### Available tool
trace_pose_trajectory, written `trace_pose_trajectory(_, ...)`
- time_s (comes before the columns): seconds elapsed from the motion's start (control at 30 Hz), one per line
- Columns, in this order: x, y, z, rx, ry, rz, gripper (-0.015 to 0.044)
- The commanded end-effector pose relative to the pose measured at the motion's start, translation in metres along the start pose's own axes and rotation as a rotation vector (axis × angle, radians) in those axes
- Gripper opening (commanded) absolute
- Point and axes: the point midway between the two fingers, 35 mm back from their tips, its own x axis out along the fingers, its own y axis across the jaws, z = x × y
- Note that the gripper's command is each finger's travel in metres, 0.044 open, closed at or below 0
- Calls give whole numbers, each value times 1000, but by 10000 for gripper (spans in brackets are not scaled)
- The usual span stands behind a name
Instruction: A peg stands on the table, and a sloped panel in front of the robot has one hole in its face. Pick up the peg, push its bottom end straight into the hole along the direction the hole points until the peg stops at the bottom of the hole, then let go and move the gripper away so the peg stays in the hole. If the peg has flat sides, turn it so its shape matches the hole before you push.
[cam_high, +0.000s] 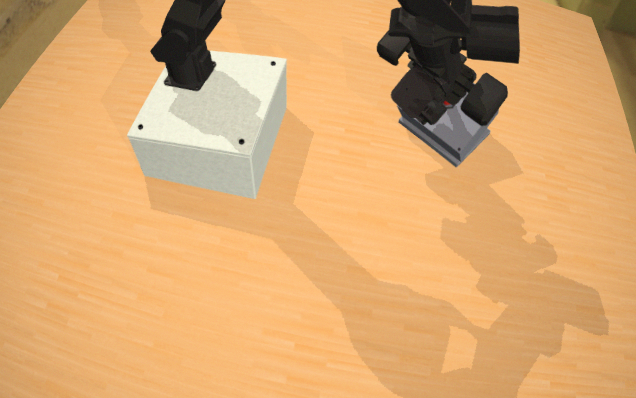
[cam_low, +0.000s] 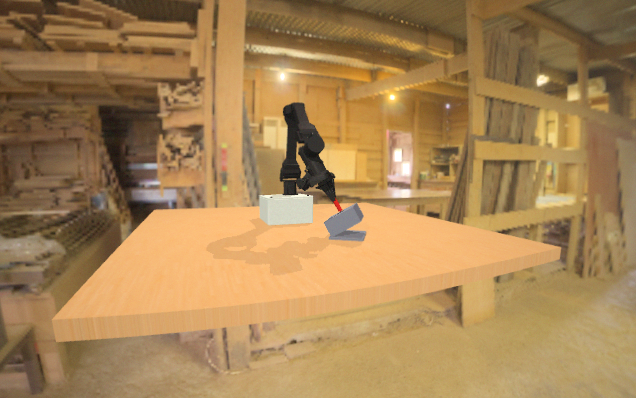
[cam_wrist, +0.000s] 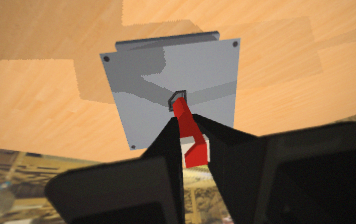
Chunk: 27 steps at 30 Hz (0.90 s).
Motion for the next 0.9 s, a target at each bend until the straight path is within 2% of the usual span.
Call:
trace_pose_trajectory(0.0,3,0,2,7,-5,-4,0)
trace_pose_trajectory(0.87,6,0,2,7,-5,-4,0)
